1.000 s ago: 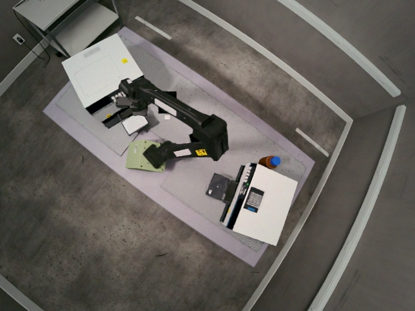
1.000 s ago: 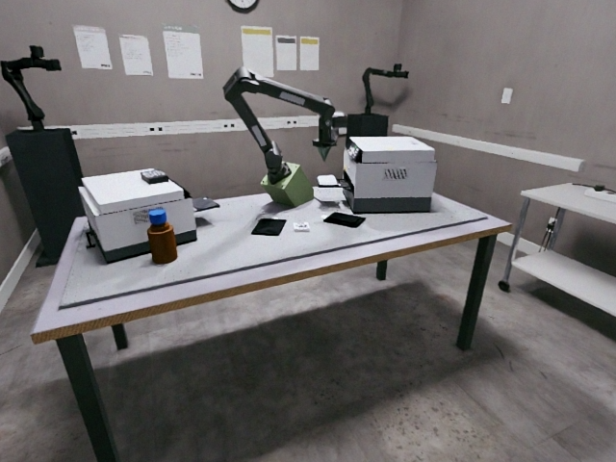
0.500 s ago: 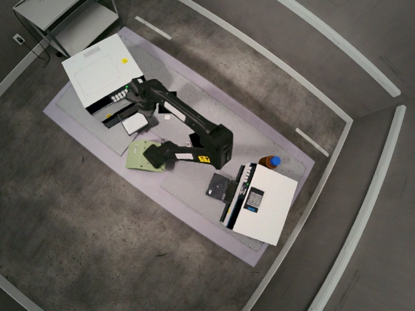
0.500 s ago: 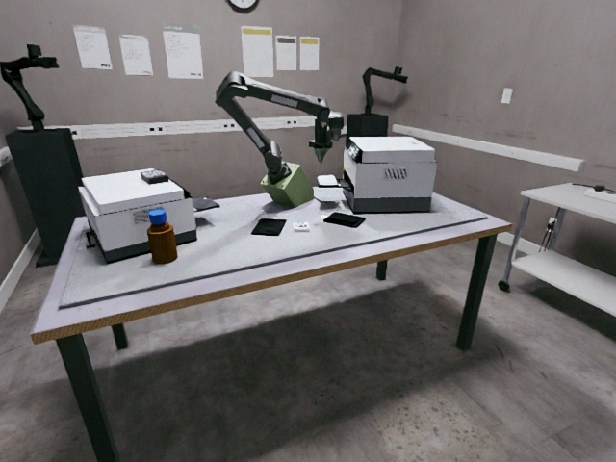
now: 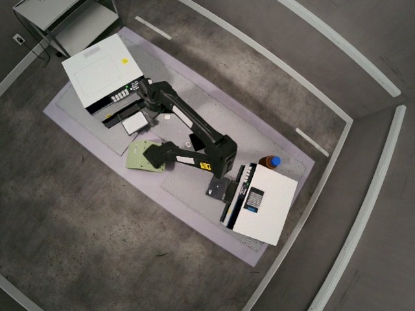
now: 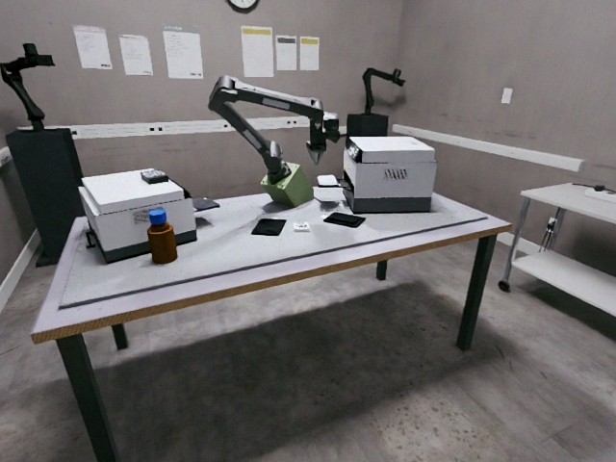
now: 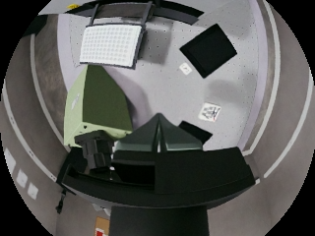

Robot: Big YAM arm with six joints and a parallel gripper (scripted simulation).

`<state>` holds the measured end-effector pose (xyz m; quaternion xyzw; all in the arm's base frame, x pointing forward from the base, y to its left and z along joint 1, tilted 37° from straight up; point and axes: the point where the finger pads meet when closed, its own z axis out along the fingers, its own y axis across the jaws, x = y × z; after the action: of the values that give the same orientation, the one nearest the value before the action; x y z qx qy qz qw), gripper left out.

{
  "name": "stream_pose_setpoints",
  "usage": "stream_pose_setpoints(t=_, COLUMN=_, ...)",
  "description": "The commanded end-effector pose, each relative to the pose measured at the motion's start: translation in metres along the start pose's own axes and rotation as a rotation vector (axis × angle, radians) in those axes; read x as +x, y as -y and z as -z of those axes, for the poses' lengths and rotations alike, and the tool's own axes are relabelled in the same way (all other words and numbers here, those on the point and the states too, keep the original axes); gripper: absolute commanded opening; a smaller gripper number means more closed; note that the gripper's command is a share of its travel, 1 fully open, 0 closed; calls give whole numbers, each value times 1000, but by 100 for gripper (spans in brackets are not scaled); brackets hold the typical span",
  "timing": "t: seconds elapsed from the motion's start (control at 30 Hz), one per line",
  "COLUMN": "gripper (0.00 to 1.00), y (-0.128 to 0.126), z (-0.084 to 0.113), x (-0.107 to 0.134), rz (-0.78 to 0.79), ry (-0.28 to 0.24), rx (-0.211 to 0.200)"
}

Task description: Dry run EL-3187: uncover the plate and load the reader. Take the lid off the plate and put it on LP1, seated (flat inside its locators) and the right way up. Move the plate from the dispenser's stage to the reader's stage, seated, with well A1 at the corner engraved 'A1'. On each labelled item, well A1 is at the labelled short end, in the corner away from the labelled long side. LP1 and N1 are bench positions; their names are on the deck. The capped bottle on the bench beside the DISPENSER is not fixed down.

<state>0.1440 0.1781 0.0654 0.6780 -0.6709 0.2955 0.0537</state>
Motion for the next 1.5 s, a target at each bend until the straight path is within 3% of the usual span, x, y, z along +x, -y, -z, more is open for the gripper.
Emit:
stream_pose_setpoints(t=0.0, gripper=0, y=5, z=-2, x=10, rz=-135, ry=-21, rx=-4)
stream_pose_setpoints(t=0.13, gripper=0, y=10, z=3, x=12, rz=-173, ry=2, rx=3)
stream_pose_setpoints(t=0.3, gripper=0, y=15, z=8, x=10, rz=-332, ry=19, rx=3)
stream_pose_setpoints(t=0.53, gripper=0, y=23, z=0, x=41, rz=-521, ry=-2, rx=5)
stream_pose_setpoints(t=0.77, gripper=0, y=24, z=-1, x=42, rz=-631, ry=2, rx=6)
stream_pose_setpoints(t=0.87, gripper=0, y=29, z=-4, x=59, rz=-730, ry=-5, rx=6)
stream_pose_setpoints(t=1.4, gripper=0, y=36, z=-4, x=83, rz=-1097, ry=-2, rx=13)
stream_pose_setpoints(t=1.47, gripper=0, y=37, z=-7, x=95, rz=-1151, ry=-8, rx=21)
